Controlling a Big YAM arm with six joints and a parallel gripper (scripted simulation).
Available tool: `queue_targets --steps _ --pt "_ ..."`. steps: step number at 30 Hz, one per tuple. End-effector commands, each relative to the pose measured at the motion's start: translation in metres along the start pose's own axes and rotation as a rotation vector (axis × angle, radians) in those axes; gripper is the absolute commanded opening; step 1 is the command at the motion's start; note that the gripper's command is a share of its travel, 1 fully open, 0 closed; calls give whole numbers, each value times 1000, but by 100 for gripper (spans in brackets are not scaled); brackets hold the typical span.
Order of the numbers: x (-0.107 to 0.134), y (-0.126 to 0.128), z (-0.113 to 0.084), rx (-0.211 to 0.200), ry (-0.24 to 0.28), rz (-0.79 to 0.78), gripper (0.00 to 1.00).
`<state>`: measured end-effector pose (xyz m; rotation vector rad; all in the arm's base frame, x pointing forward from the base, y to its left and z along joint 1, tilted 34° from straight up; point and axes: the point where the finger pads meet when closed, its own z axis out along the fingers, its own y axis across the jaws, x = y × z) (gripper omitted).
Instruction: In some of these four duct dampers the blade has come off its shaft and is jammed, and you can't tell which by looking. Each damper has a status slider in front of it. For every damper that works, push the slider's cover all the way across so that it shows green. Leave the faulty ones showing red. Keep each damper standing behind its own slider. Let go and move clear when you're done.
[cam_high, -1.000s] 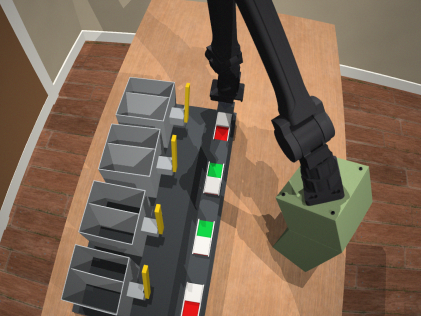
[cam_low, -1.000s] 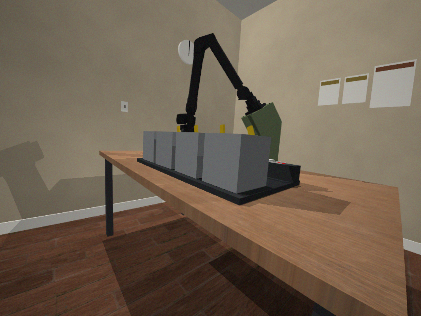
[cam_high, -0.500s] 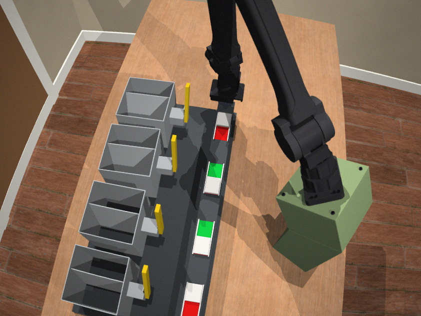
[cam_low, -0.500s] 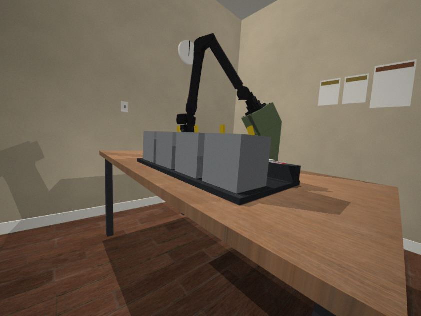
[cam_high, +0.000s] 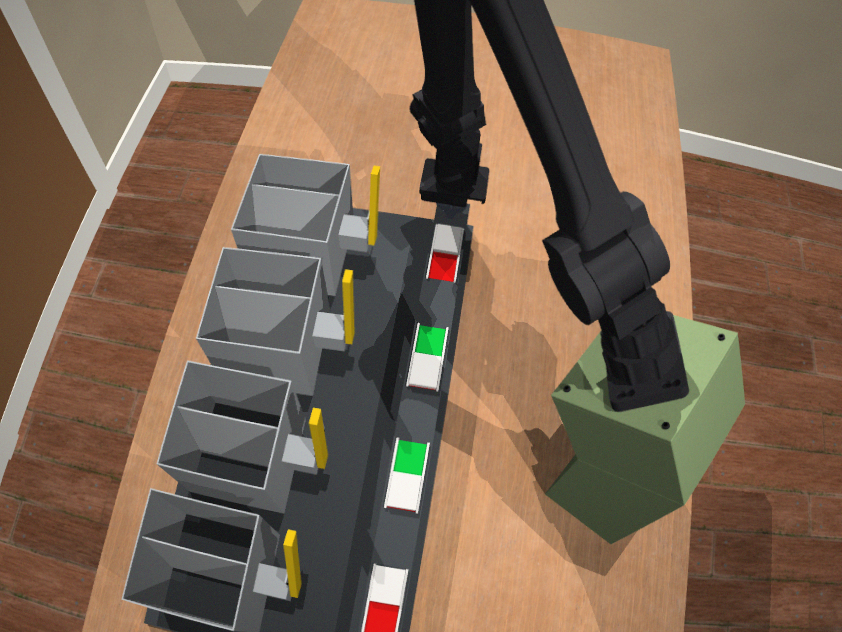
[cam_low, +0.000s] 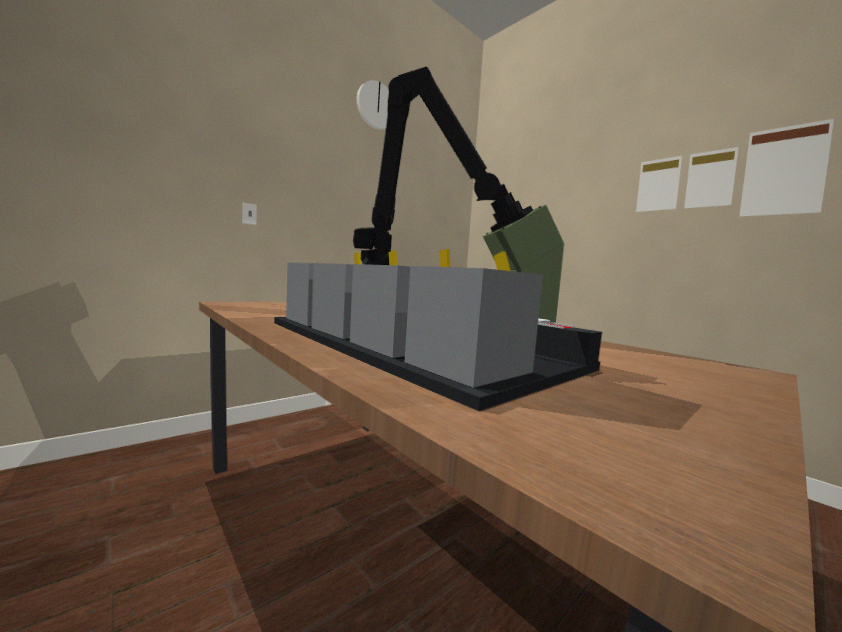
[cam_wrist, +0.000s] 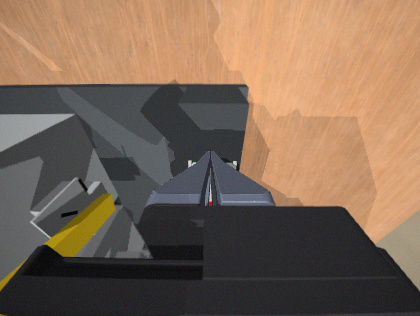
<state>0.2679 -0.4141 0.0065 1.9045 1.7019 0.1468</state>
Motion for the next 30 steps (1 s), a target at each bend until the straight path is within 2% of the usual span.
queue_targets --steps 1,30 --pt "0 -5 7 4 -1 4 0" --pt "3 -10 7 9 3 6 0"
